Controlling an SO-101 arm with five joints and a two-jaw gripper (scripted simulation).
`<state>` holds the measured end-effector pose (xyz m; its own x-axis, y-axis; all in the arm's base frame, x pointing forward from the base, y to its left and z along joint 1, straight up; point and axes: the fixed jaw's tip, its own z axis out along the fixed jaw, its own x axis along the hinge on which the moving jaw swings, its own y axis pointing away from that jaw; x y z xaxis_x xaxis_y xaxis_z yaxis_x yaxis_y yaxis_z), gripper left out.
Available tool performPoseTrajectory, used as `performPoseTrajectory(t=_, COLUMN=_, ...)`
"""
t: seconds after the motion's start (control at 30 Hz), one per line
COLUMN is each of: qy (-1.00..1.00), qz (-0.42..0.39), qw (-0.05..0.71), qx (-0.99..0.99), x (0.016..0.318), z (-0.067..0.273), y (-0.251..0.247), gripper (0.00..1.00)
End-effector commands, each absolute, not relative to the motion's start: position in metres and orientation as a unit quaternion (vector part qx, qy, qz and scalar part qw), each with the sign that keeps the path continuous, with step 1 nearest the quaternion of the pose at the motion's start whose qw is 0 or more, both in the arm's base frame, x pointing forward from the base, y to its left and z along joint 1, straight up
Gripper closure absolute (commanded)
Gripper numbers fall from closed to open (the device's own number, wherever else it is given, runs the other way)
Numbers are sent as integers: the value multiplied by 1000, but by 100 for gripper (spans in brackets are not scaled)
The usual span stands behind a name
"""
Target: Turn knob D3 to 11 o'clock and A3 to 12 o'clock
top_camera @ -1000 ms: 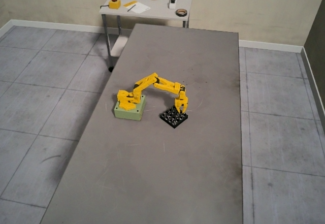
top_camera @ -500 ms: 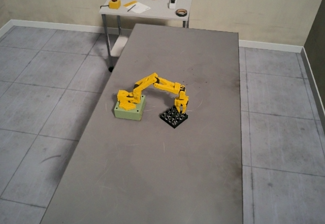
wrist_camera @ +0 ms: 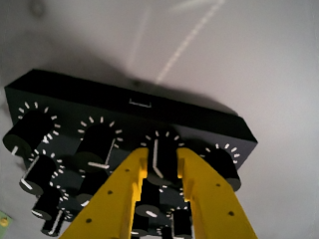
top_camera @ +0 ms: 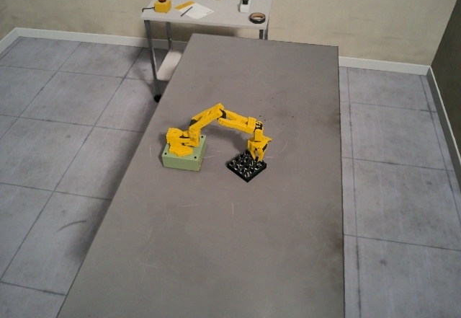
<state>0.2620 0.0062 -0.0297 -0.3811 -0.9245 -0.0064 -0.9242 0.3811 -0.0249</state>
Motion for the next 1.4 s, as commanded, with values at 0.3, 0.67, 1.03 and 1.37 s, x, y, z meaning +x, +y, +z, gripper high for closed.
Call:
performPoseTrajectory(t=0.3, qy=881, qz=-1, qw=2, qx=-473, x=260, z=-33, y=8, gripper=99)
performPoseTrajectory(t=0.67, qy=922, qz=-1, qw=2, qx=-387, x=260, z=-33, y=9, gripper=99)
performPoseTrajectory(t=1.03, qy=950, qz=-1, qw=2, qx=-313, x=261, z=-33, y=9, gripper=99)
performPoseTrajectory(t=1.37, qy=969, qz=0, qw=2, qx=-246, x=262, z=-33, y=10, gripper=99)
